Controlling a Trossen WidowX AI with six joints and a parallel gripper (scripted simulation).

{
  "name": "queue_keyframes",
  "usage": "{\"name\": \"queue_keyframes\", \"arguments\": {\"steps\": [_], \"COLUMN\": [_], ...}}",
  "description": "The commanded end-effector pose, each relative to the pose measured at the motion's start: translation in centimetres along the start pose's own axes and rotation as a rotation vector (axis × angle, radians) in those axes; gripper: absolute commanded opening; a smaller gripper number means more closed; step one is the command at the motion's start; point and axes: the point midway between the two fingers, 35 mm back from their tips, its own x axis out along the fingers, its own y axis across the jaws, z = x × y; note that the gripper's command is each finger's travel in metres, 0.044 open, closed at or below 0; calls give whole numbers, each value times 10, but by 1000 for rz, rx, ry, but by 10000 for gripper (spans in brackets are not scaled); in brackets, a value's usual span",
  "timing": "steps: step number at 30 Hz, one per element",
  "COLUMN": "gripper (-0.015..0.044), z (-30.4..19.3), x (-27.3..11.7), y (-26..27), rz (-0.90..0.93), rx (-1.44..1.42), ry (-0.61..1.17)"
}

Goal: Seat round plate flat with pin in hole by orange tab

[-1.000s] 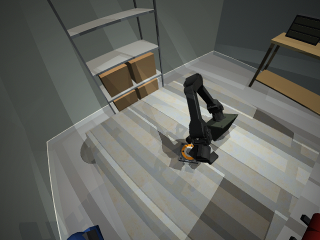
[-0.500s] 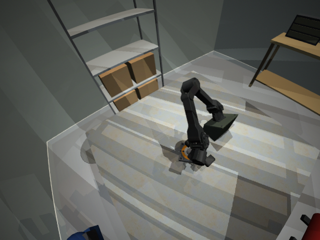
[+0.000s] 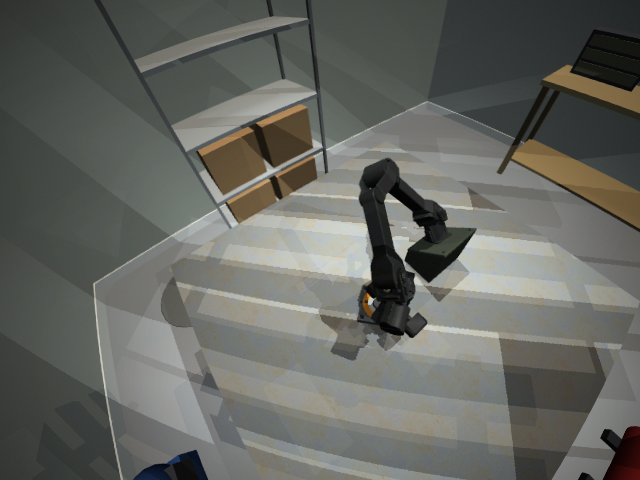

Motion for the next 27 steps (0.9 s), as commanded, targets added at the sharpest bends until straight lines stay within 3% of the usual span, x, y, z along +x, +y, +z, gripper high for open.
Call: {"name": "queue_keyframes", "arguments": {"steps": [1, 27], "gripper": [0, 0], "z": [7, 41], "x": [0, -2], "y": [-1, -20], "rz": [-2, -3], "rx": [2, 3], "ry": [-5, -6]}}
